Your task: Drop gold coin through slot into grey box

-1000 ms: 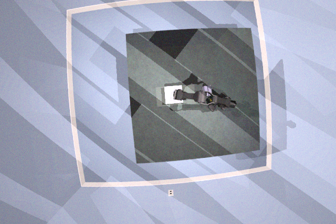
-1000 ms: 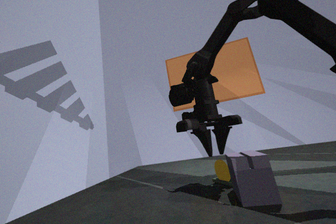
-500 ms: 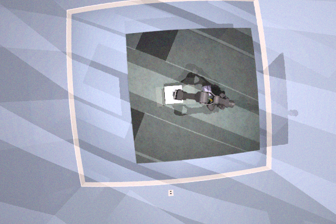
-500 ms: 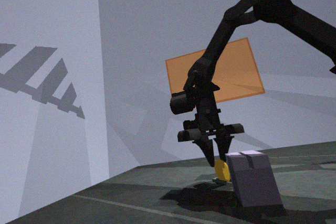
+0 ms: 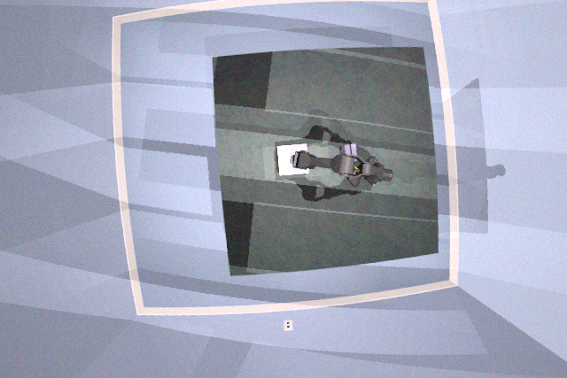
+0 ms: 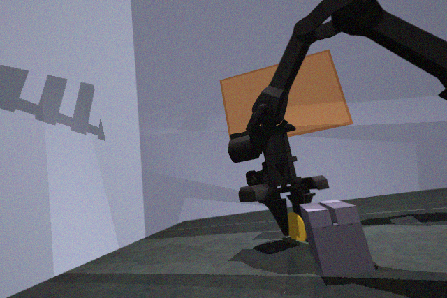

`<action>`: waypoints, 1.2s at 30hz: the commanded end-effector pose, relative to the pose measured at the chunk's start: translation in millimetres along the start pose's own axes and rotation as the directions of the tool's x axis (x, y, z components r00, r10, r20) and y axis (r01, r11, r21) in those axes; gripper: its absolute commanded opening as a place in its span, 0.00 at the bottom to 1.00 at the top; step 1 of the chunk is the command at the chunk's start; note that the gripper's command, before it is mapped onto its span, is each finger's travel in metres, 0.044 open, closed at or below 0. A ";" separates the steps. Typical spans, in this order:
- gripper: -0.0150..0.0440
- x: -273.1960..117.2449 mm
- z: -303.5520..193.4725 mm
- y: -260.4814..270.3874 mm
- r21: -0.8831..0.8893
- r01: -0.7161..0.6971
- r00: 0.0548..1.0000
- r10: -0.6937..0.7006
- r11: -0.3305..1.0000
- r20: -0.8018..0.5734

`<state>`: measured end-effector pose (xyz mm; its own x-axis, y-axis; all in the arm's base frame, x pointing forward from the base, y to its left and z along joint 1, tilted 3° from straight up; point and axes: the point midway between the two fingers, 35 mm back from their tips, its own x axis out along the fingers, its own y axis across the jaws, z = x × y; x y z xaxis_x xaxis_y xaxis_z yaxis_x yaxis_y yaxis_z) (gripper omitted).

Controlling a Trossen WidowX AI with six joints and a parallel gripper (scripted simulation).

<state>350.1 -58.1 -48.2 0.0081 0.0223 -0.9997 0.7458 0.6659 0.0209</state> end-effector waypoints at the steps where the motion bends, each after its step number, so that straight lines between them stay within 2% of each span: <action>1: 0.53 7.7 -3.7 -3.9 -0.001 0.014 1.000 -0.014 1.000 -0.010; 3: 0.53 7.7 -3.7 -3.9 -0.001 0.014 1.000 -0.014 1.000 -0.010; 8: 0.30 7.7 -3.7 -3.9 -0.001 0.014 1.000 -0.014 1.000 -0.010; 12: 0.26 7.7 -3.7 -3.9 -0.001 0.014 1.000 -0.014 1.000 -0.010; 20: 0.25 6.2 -3.5 -3.7 -0.001 0.014 1.000 -0.014 1.000 -0.010; 36: 0.25 -32.8 -0.1 -0.2 -0.001 0.013 1.000 -0.013 1.000 -0.009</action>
<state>346.9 -57.6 -23.6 -0.0141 0.0255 -0.9996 0.7462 0.6656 0.0064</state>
